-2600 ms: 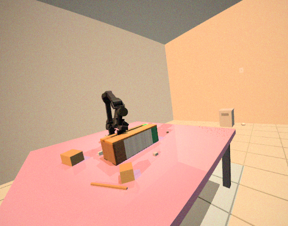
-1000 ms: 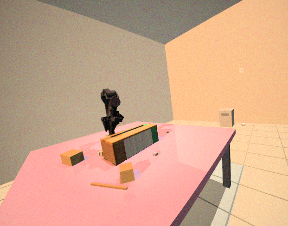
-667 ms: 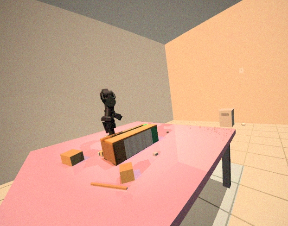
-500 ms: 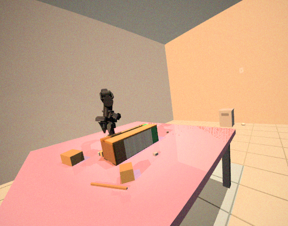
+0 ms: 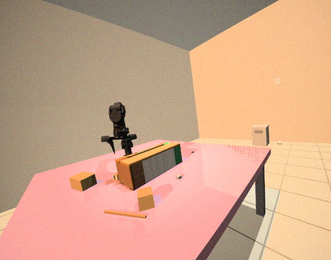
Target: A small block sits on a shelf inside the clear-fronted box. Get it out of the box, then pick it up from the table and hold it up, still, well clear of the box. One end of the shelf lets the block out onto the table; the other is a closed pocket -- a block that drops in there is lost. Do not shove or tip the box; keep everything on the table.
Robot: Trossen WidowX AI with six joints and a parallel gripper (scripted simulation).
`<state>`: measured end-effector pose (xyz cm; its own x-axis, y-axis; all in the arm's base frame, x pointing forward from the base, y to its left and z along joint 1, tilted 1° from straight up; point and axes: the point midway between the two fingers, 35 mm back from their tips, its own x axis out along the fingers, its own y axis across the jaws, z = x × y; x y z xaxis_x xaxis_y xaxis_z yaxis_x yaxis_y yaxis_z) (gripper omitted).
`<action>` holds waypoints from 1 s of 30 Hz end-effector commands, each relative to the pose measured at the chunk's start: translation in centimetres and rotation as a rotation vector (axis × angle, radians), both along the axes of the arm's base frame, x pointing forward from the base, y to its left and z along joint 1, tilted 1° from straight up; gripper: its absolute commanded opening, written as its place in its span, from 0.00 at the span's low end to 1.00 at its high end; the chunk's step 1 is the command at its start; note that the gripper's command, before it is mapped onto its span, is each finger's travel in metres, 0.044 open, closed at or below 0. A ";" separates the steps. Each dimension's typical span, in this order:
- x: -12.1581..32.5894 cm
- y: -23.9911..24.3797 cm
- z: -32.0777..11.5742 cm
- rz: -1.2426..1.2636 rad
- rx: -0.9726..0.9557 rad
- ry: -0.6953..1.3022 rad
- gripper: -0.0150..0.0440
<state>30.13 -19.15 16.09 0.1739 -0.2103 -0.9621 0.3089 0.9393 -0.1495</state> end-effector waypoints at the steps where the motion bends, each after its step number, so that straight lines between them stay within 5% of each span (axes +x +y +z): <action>1: -1.3 -1.0 0.1 -0.881 0.277 -0.237 0.74; 30: -2.9 -2.9 1.0 -2.596 0.883 -0.406 0.74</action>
<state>28.45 -21.56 16.96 0.3460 -0.0828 -0.9346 0.7646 -0.5524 0.3320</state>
